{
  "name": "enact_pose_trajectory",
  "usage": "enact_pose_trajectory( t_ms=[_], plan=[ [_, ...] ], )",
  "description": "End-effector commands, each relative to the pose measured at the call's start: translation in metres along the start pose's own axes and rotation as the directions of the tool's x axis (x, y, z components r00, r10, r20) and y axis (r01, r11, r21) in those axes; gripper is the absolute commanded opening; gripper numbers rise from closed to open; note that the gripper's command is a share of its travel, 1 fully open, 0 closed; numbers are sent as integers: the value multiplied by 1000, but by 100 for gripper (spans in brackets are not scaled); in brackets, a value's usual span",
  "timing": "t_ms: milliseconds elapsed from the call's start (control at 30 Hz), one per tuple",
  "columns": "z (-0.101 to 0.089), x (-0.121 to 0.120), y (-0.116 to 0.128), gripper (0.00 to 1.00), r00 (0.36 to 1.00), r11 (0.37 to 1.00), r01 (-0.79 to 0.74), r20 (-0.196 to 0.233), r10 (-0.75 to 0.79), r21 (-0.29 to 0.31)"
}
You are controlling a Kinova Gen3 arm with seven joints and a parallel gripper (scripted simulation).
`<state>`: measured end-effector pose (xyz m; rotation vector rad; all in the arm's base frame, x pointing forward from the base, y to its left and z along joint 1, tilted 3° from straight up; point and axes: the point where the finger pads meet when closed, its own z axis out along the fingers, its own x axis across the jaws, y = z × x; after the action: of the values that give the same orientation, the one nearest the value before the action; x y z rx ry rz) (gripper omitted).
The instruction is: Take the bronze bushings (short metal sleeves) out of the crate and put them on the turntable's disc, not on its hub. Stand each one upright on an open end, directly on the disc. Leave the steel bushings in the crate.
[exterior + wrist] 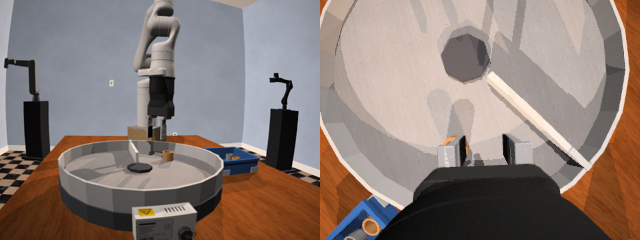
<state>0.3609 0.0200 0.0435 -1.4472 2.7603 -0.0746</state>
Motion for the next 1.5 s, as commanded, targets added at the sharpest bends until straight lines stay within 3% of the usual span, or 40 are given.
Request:
enact_pose_trajectory(
  t_ms=[0, 333, 567, 1067, 1133, 1300, 1467],
  plan=[
    [0, 0, 0, 78, 1000, 1000, 0, 1, 0, 1],
    [0, -1, 0, 76, 1000, 1000, 0, 1, 0, 1],
    [0, -15, 10, 76, 1000, 1000, 0, 1, 0, 1],
    [0, -131, 97, 76, 1000, 1000, 0, 1, 0, 1],
    [0, -131, 97, 76, 1000, 1000, 0, 1, 0, 1],
    [0, -178, 133, 76, 1000, 1000, 0, 1, 0, 1],
    [0, -196, 148, 76, 1000, 1000, 0, 1, 0, 1]
  ],
)
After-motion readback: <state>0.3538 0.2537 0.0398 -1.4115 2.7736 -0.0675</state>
